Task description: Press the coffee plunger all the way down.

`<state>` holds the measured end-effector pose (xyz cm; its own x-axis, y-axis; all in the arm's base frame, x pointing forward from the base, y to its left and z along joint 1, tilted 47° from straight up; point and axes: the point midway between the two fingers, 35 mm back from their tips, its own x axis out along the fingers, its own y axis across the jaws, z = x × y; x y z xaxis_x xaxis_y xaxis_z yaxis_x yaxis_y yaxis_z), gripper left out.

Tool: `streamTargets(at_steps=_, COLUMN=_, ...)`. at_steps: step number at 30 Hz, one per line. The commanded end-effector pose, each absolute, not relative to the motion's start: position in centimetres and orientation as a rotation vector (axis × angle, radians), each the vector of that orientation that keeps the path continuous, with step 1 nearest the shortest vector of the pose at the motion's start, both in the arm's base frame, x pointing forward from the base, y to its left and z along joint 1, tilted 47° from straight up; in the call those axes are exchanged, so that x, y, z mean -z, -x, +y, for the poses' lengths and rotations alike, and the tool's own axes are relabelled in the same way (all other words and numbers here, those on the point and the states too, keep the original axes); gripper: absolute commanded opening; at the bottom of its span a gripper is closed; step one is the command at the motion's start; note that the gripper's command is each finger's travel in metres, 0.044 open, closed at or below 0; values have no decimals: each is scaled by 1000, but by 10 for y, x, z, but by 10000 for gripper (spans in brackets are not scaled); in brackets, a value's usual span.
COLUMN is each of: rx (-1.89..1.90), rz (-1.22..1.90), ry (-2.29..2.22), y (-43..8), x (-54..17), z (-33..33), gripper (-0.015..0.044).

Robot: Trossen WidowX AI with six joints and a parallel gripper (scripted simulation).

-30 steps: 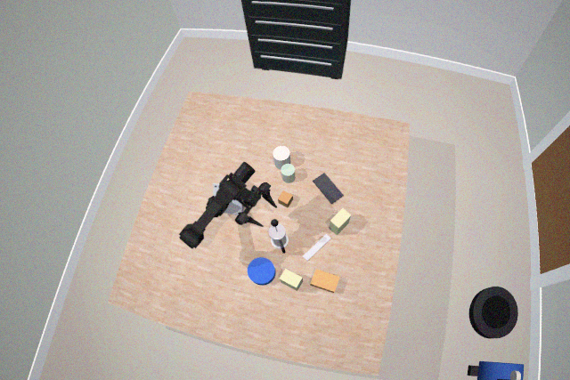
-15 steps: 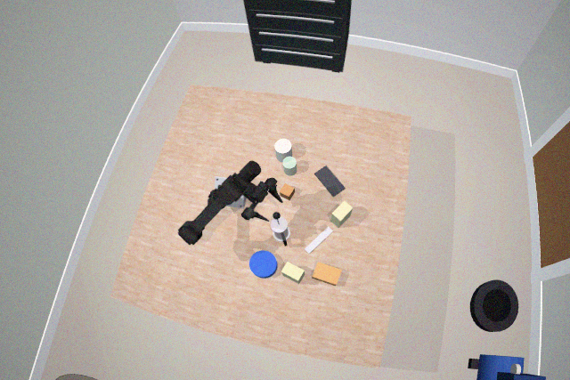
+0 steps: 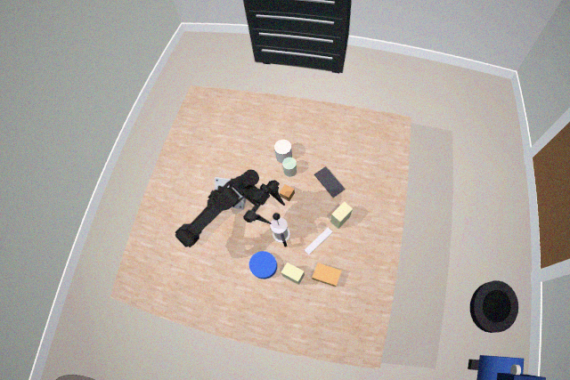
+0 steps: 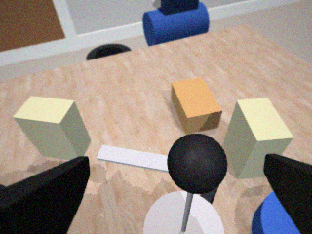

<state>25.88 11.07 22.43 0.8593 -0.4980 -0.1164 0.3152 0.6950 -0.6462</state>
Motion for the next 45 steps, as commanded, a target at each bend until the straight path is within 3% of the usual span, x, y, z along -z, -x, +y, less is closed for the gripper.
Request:
streamTargets(at_steps=1, rx=462, rz=285, ry=669, y=-259, x=-227, z=107, gripper=440)
streamTargets(at_steps=8, rx=466, rz=267, ry=684, y=-261, x=-233, z=105, gripper=440)
streamTargets(at_steps=19, rx=466, rz=267, ry=684, y=-261, x=-233, z=105, gripper=151)
streamTargets(at_steps=24, rx=466, rz=267, ry=684, y=-261, x=-233, z=105, gripper=121)
streamTargets(at_steps=45, rx=464, rz=283, ry=678, y=-267, x=-216, z=92, gripper=121)
